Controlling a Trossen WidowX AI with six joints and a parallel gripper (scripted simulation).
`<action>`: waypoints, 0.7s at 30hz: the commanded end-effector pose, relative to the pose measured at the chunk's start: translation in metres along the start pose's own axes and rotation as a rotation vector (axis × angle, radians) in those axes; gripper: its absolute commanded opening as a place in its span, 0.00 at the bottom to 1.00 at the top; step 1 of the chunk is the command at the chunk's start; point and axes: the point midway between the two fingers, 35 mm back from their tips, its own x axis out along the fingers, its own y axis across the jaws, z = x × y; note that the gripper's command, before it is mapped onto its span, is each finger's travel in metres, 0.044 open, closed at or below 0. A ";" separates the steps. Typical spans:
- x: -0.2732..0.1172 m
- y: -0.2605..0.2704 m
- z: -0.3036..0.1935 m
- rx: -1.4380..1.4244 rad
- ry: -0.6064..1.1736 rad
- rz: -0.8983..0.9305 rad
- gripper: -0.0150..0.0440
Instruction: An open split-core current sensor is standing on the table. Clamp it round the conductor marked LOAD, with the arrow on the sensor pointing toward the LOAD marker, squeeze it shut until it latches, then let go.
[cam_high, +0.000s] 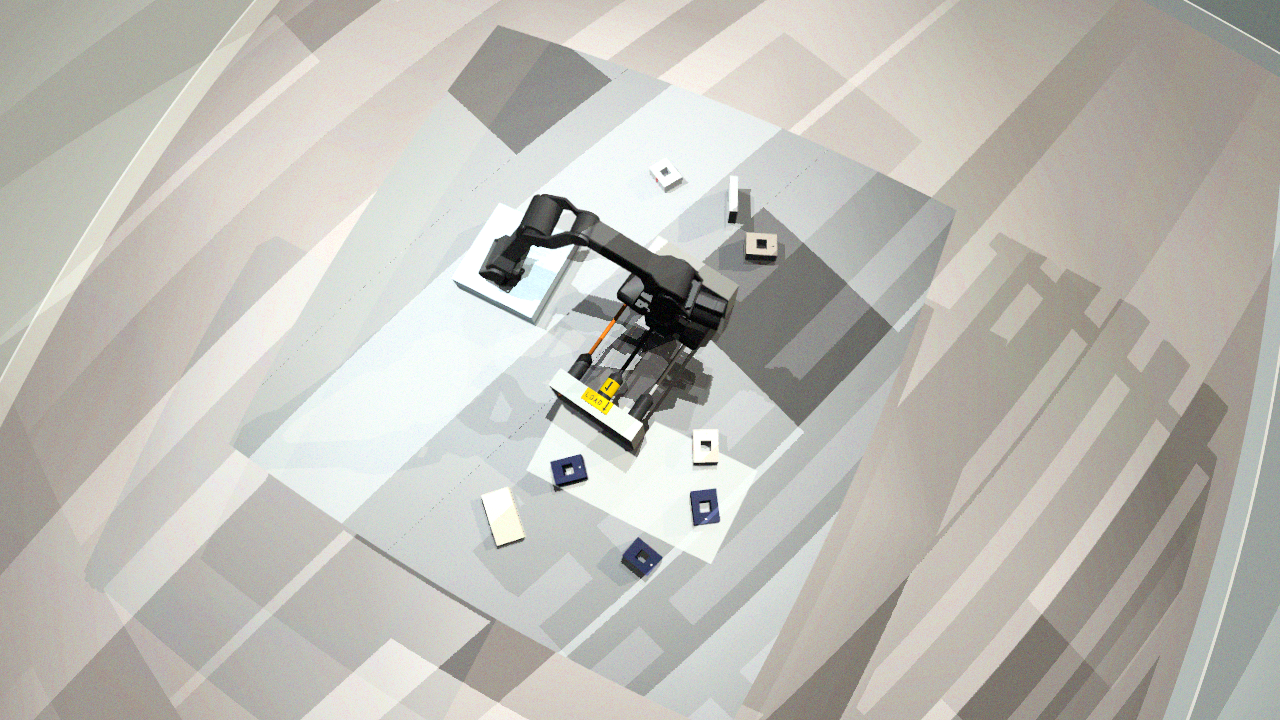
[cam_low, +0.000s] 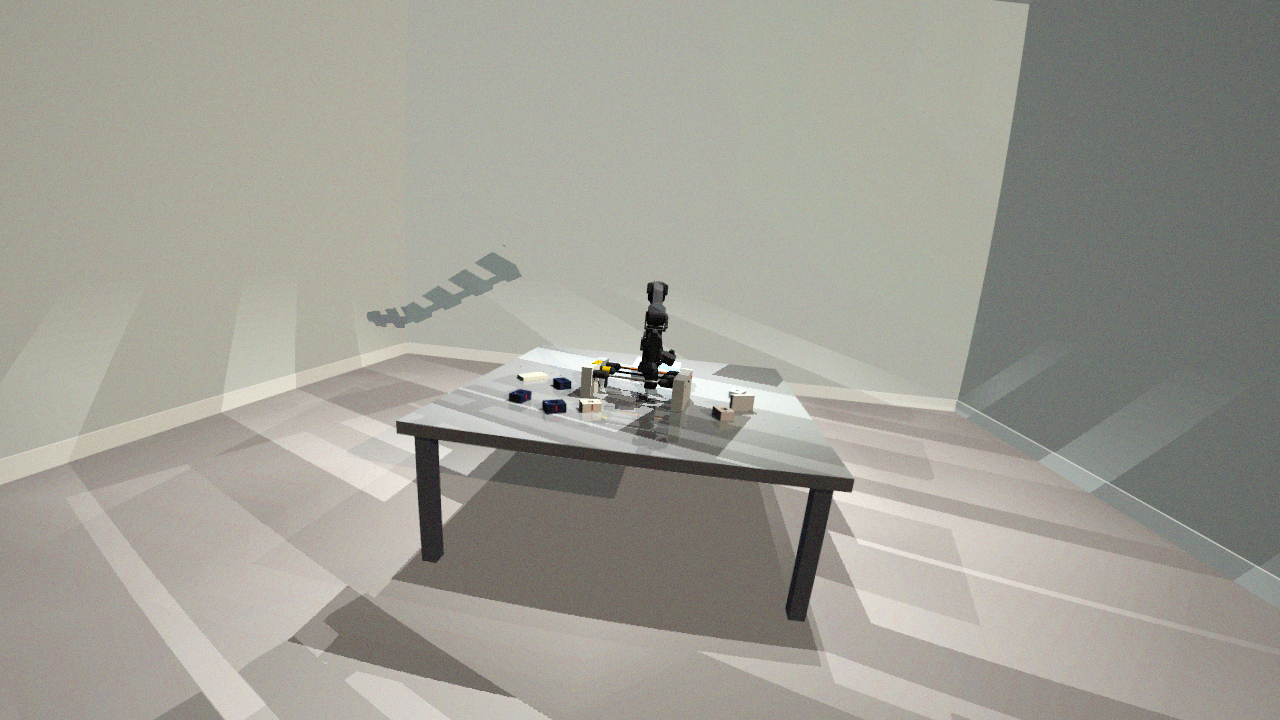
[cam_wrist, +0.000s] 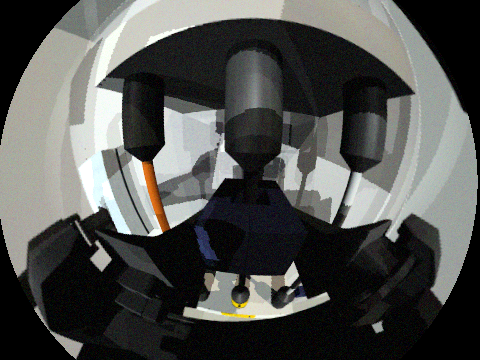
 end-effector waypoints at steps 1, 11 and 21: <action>0.001 0.000 0.001 -0.003 -0.003 0.006 0.25; 0.001 0.000 0.000 0.000 0.001 0.003 0.52; 0.001 0.000 0.000 0.000 0.001 0.003 0.70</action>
